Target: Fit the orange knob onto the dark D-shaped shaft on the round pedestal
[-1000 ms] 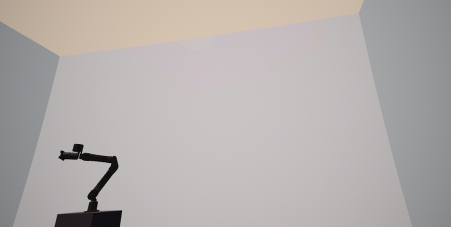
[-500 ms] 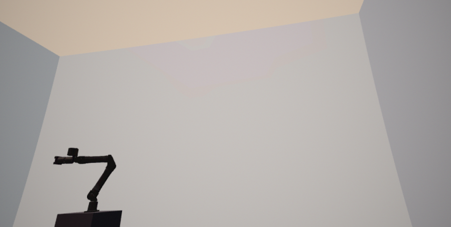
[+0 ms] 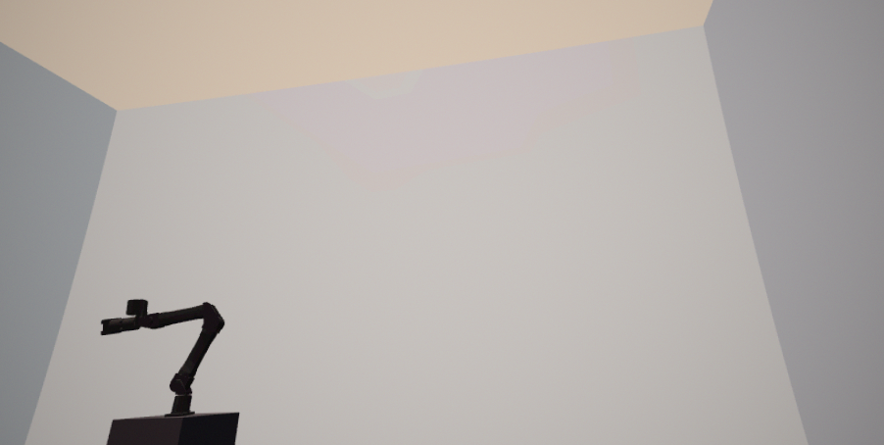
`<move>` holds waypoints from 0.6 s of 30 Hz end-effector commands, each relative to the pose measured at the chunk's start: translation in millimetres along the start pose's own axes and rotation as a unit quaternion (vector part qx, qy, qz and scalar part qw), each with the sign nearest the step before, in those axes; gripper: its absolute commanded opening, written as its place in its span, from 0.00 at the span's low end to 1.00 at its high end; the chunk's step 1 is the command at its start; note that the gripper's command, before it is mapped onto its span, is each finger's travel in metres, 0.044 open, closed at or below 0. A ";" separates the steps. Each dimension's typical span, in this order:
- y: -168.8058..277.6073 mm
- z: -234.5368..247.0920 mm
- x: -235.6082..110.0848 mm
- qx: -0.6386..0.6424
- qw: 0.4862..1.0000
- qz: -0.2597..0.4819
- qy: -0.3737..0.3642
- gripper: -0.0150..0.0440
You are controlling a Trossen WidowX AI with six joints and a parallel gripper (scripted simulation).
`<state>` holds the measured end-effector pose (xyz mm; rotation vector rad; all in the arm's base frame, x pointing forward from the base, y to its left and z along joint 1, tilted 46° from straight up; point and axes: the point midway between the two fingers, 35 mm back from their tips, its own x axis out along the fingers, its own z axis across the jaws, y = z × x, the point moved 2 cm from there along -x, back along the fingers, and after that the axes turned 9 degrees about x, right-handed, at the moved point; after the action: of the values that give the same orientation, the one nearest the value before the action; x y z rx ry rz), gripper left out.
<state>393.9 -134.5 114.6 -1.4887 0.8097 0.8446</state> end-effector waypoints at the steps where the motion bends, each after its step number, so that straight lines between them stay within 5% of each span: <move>1: 20.1 59.5 32.7 0.038 0.995 0.092 -0.004 1.00; 11: 86.5 184.9 66.6 0.060 0.961 0.249 0.105 1.00; 18: 142.5 249.8 65.1 0.026 0.933 0.258 0.249 1.00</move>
<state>328.8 68.3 -6.0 -1.3398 1.4845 0.9538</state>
